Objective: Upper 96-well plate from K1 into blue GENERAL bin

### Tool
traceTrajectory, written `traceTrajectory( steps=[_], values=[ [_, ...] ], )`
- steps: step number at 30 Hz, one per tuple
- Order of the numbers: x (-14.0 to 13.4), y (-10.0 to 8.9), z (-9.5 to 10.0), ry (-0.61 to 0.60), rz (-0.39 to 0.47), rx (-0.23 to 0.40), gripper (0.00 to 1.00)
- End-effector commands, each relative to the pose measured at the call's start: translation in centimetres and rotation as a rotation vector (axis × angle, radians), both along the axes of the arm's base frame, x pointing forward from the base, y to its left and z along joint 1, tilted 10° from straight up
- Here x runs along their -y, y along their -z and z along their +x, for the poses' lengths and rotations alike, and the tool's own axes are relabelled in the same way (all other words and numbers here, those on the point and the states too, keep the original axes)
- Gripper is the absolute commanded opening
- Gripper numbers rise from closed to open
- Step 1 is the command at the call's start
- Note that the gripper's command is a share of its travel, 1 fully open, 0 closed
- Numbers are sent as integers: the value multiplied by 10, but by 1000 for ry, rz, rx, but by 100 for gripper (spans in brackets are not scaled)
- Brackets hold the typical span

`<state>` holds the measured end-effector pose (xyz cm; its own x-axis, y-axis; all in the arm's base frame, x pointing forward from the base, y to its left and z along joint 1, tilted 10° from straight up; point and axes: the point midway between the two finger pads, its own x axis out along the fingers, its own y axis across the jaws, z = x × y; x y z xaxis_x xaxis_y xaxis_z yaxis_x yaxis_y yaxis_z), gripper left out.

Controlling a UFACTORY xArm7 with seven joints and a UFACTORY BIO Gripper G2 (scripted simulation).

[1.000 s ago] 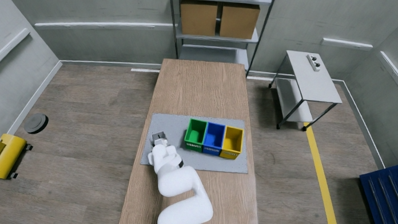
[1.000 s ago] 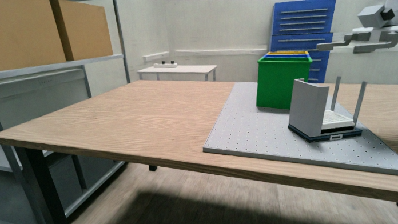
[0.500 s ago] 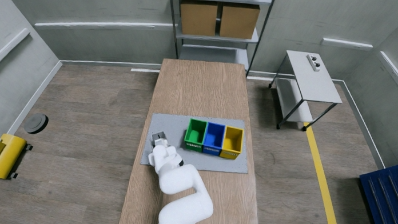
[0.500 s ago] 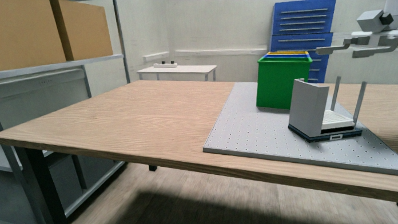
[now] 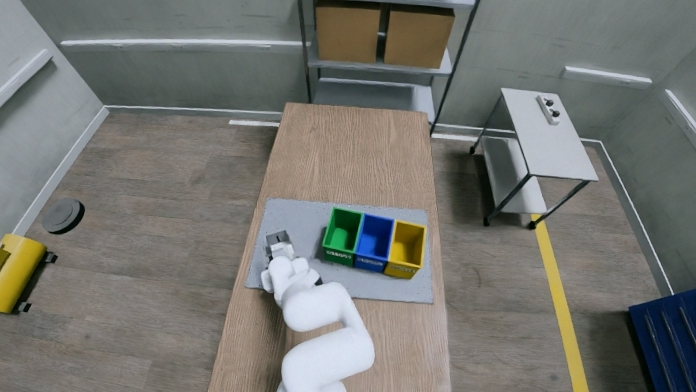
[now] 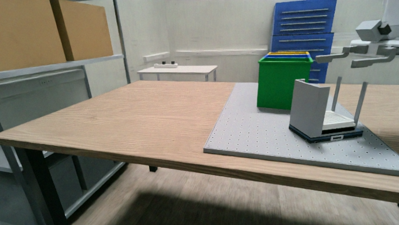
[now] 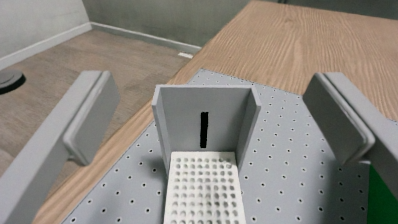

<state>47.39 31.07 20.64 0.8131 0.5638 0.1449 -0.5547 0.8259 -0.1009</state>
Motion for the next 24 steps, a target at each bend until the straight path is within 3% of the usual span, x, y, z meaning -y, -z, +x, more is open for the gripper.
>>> traceTrajectory(
  steps=[1,24],
  values=[
    [0,7,2,0,1,4,37],
    [0,38,8,0,1,4,37]
  ],
)
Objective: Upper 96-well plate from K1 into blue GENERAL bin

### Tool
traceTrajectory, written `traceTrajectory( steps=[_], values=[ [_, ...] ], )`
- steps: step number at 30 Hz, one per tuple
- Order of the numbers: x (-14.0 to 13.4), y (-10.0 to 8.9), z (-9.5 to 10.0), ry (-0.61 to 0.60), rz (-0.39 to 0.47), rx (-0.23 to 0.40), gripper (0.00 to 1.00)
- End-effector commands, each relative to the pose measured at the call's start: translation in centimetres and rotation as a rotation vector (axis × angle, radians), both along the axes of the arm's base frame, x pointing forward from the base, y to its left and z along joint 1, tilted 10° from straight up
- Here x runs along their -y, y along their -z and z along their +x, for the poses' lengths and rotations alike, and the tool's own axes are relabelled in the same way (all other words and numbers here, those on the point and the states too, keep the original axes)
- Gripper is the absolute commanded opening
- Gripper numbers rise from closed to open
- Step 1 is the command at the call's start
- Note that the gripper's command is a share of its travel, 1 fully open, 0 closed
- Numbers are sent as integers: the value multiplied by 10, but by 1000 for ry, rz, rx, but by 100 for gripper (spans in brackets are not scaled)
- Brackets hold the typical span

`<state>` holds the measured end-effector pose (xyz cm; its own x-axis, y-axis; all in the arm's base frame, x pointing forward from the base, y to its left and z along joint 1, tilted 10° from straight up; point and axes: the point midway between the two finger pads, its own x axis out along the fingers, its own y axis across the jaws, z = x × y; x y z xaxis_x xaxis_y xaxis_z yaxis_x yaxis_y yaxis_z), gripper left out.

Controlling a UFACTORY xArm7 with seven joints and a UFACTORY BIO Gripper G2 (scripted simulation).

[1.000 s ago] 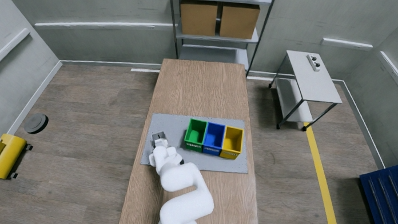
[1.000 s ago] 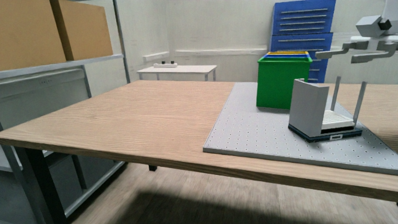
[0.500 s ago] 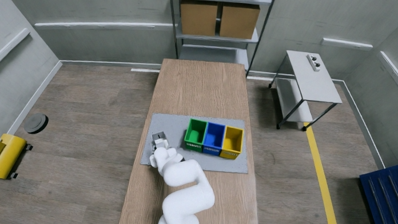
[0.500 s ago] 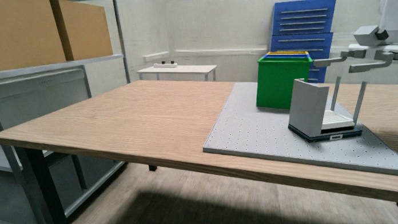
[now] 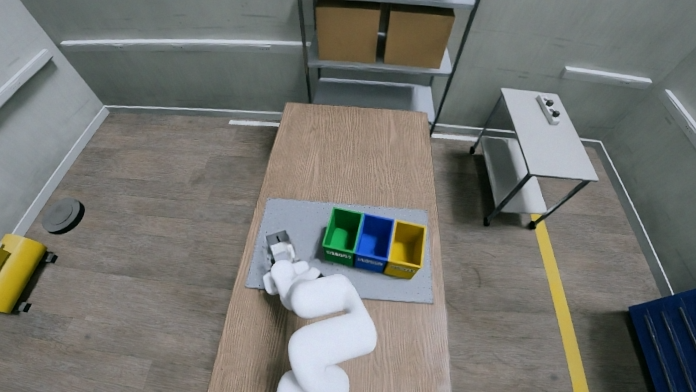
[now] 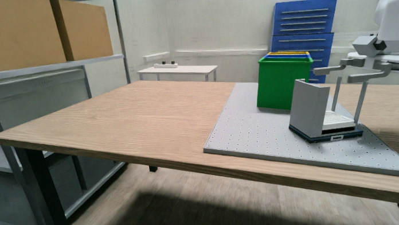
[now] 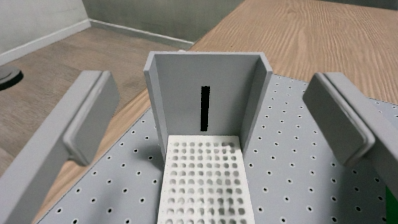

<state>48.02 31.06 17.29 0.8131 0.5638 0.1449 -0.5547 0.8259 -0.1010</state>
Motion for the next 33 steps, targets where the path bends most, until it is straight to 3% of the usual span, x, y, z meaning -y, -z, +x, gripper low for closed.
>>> traceTrajectory(
  steps=[1,33],
  values=[
    [0,6,2,0,1,4,37],
    [0,52,10,0,1,4,37]
  ],
)
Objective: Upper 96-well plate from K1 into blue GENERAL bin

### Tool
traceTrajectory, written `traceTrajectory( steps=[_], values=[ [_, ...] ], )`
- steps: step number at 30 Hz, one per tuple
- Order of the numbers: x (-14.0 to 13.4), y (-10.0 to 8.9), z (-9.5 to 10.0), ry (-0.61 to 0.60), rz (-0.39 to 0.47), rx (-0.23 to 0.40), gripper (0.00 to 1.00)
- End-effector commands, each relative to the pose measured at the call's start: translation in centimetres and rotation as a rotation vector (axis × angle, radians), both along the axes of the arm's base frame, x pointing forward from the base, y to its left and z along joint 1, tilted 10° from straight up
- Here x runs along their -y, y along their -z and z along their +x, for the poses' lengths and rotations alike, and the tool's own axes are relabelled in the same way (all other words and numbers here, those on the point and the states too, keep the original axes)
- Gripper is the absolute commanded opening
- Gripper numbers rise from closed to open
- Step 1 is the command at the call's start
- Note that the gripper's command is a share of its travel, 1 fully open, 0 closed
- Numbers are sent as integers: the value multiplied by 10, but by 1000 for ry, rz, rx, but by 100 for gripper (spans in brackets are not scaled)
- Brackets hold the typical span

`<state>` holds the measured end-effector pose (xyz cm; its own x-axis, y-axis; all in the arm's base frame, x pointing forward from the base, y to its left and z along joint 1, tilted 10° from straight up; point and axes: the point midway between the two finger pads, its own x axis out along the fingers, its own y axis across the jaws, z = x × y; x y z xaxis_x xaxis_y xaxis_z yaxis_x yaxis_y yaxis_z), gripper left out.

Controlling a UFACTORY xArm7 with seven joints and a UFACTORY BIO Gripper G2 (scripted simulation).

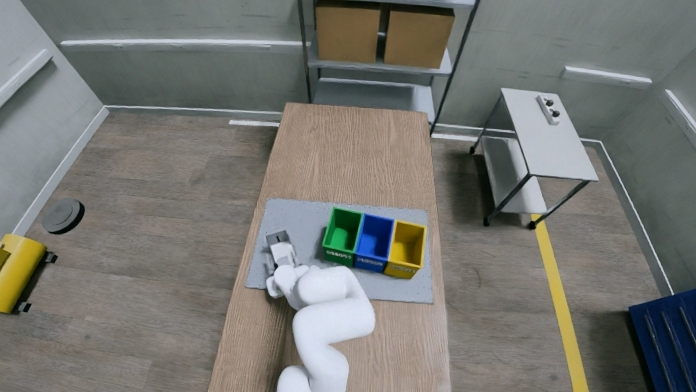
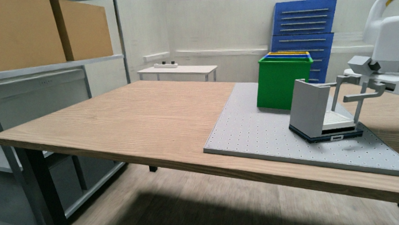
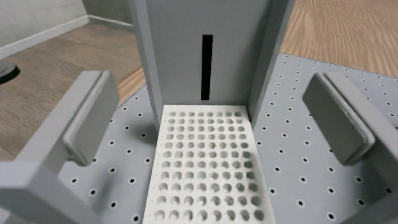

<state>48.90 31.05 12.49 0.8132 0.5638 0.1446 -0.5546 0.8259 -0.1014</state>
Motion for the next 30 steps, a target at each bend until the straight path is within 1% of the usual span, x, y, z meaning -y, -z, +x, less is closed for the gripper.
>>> traceTrajectory(
  steps=[1,27,30],
  values=[
    [-1,6,2,0,1,4,37],
    [0,45,9,0,1,4,37],
    [0,45,9,0,1,4,37]
  ],
)
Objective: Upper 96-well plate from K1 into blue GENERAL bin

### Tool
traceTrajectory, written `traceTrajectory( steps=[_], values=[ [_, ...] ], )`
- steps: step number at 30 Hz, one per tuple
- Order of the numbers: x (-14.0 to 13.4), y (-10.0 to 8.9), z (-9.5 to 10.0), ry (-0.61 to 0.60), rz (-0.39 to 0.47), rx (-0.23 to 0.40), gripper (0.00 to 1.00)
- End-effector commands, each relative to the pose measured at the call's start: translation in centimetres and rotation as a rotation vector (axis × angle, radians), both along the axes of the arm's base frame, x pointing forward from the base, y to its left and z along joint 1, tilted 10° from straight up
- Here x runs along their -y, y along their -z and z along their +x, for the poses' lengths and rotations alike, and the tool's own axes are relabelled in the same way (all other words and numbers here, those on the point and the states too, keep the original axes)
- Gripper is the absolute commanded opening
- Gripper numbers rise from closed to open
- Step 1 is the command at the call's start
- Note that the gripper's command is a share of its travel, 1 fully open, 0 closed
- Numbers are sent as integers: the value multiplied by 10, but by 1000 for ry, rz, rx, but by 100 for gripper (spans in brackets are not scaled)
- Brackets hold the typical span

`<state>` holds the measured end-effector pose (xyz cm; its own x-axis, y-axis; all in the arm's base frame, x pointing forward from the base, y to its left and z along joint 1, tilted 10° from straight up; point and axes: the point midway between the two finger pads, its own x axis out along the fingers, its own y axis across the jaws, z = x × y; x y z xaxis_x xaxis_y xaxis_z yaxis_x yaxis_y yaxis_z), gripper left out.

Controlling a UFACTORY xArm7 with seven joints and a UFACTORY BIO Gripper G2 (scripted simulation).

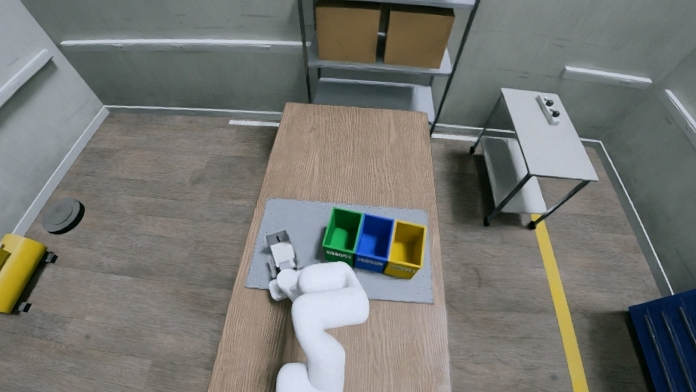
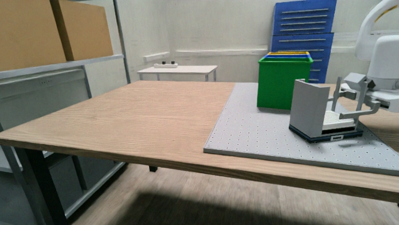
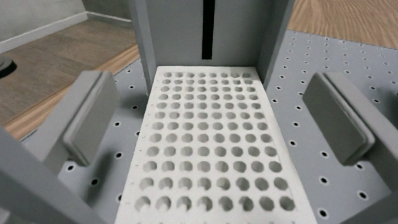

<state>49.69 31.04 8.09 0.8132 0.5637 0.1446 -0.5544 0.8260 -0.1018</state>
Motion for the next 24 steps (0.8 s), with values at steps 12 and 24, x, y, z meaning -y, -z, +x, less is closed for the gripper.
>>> traceTrajectory(
  steps=[12,24],
  values=[
    [-1,3,1,0,2,3,37],
    [-1,9,2,0,2,3,37]
  ],
)
